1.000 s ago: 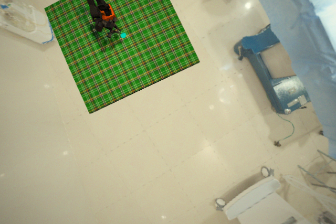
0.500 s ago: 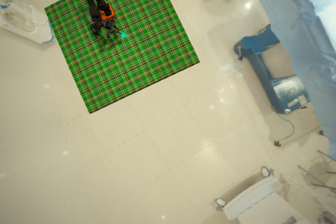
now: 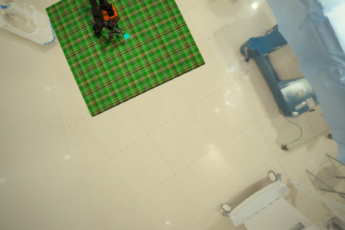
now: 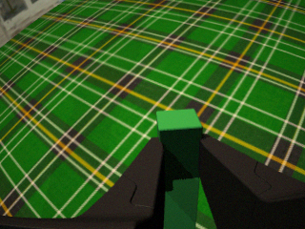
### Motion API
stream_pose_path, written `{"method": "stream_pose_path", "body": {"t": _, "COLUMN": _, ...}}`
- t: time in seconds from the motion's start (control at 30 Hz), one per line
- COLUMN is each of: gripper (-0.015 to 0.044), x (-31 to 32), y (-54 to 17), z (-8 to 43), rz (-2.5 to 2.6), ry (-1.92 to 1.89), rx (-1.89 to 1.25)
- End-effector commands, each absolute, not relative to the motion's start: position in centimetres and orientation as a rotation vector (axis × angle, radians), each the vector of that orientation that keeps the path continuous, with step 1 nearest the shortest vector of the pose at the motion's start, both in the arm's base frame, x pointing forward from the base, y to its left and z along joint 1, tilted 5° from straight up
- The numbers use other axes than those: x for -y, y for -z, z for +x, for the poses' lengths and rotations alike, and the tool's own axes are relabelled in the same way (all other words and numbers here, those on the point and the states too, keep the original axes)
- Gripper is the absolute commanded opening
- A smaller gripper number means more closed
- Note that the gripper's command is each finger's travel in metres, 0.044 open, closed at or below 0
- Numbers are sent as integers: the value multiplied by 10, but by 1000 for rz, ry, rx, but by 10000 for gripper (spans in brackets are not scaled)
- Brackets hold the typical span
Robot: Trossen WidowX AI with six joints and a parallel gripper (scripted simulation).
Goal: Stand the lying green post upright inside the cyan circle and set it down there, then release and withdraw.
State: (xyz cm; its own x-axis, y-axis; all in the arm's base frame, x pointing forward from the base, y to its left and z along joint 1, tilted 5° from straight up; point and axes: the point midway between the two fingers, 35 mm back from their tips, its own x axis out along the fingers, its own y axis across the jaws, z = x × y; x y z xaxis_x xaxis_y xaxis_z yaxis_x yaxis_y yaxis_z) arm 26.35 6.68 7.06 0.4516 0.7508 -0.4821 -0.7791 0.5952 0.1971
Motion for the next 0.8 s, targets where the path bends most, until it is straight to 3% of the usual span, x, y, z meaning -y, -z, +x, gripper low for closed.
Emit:
{"method": "stream_pose_path", "body": {"t": 0.0, "gripper": 23, "x": -66, "y": -70, "z": 260, "rz": -51, "ry": -951, "rx": -543}}
{"method": "stream_pose_path", "body": {"t": 0.77, "gripper": 23, "x": -60, "y": -77, "z": 248, "rz": -33, "ry": -963, "rx": -379}}
